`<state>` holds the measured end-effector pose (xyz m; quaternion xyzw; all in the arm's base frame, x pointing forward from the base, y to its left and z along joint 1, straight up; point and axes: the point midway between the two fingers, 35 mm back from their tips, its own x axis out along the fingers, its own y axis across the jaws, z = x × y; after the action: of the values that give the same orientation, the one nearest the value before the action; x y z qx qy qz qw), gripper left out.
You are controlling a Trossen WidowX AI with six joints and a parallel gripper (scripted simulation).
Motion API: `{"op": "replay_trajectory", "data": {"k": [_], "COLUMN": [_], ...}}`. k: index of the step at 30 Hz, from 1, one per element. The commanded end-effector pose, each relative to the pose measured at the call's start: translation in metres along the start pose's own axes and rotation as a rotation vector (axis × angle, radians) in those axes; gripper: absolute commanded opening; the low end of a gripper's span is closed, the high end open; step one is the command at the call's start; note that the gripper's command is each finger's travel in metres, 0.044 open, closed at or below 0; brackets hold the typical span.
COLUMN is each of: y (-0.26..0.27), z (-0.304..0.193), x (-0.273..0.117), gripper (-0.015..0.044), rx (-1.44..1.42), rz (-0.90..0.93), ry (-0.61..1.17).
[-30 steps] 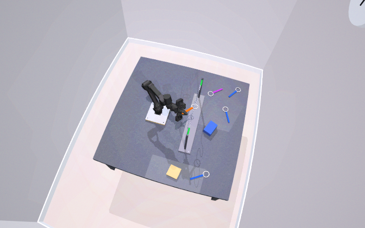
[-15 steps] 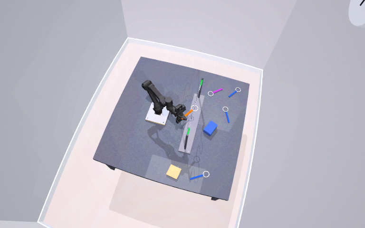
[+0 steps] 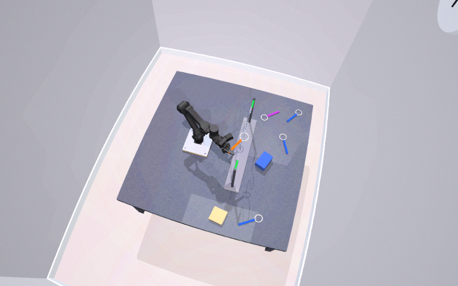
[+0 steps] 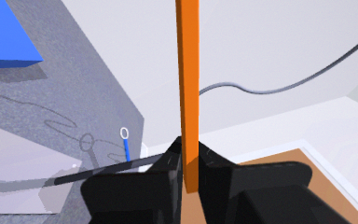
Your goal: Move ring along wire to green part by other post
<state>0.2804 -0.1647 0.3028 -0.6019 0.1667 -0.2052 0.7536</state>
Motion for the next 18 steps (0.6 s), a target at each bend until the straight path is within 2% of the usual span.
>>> {"op": "replay_trajectory", "data": {"k": [1,18], "y": [0.011,0.070], "z": [0.001,0.018], "x": [-0.005,-0.021], "gripper": [-0.0150,-0.0150], "rx": [0.086,0.454], "rz": [0.035,0.250], "ry": [0.010,0.056]}}
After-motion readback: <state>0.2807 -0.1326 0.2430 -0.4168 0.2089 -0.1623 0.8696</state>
